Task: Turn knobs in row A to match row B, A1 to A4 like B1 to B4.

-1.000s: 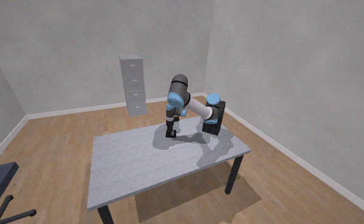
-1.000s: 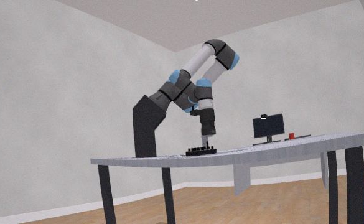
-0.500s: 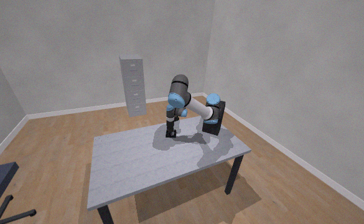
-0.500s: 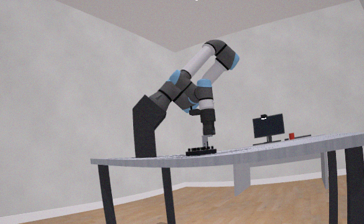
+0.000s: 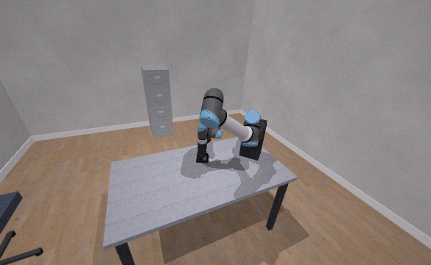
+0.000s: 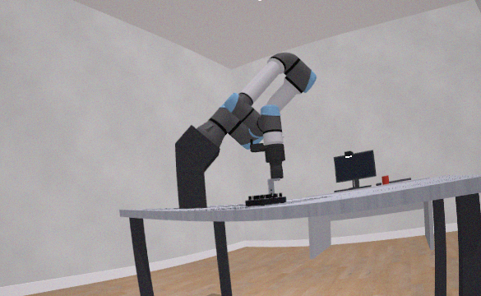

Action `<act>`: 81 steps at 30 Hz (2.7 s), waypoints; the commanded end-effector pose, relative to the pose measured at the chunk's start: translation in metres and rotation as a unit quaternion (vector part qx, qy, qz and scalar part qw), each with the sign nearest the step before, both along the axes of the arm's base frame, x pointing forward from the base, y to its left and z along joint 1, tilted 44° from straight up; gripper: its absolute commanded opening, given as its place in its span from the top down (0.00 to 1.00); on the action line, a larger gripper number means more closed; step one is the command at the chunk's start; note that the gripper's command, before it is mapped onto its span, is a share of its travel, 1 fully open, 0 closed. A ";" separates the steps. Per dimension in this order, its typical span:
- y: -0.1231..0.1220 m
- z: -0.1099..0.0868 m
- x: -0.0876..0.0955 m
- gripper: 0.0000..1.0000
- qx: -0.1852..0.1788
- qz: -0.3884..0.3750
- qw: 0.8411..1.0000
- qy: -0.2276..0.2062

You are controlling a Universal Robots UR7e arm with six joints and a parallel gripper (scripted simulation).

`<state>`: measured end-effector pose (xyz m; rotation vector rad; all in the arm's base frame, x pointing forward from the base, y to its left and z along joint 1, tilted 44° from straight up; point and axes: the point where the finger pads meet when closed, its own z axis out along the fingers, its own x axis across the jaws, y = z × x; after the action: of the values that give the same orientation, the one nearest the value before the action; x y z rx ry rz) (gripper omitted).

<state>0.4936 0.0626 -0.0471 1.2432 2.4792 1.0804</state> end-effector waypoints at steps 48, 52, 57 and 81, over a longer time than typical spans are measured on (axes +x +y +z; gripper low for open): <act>-0.001 0.000 0.000 0.70 -0.144 0.243 0.943 -0.178; -0.001 0.000 0.000 0.70 -0.146 0.245 0.941 -0.180; -0.001 0.000 0.000 0.70 -0.148 0.248 0.940 -0.182; -0.001 0.000 0.001 0.54 -0.148 0.249 0.939 -0.183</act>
<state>0.4940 0.0626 -0.0472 0.2941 2.5781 0.8755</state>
